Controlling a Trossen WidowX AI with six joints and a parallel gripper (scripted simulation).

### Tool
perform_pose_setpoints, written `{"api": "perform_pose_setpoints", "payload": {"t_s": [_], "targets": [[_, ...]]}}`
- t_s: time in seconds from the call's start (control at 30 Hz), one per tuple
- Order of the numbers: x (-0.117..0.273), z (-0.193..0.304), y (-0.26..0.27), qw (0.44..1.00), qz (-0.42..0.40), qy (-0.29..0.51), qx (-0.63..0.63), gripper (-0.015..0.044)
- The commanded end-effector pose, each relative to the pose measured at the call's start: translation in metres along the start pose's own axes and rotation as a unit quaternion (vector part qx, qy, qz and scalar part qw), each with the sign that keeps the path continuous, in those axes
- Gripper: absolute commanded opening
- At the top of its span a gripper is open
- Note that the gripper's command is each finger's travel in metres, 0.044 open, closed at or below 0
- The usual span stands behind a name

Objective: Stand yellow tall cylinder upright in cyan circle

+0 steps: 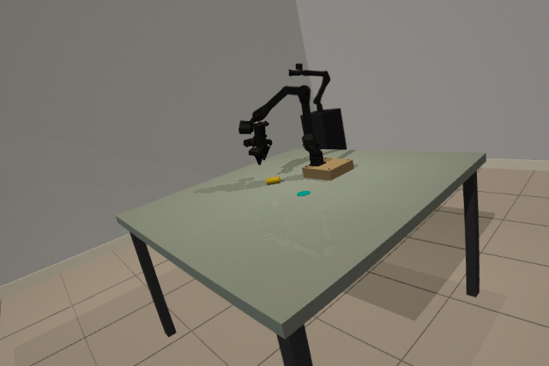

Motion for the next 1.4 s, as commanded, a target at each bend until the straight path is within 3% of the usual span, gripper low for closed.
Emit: {"api": "perform_pose_setpoints", "payload": {"t_s": [0.0, 0.13, 0.3, 0.53, 0.73, 1.0, 1.37], "targets": [[0.021, 0.003, 0.039, 0.996, -0.046, 0.034, 0.063, 0.0309], [0.043, 0.012, 0.074, 0.986, -0.083, 0.070, 0.123, 0.0309], [0.042, 0.013, 0.076, 0.986, -0.084, 0.072, 0.127, 0.0309], [-0.054, 0.028, 0.090, 0.986, -0.084, 0.073, 0.127, 0.0309], [-0.063, 0.031, 0.091, 0.986, -0.084, 0.073, 0.127, 0.0309], [-0.063, 0.031, 0.091, 0.986, -0.084, 0.073, 0.127, 0.0105], [-0.045, 0.025, 0.089, 0.986, -0.084, 0.073, 0.127, 0.0105]]}}
Point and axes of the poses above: the point midway between the two fingers, 35 mm back from their tips, its own x axis back along the fingers, its own y axis across the jaws, z = x × y, the point moved 6 cm from there along x, back along the fingers, and after that the axes turned 14 degrees about x, right-handed, at the moved point
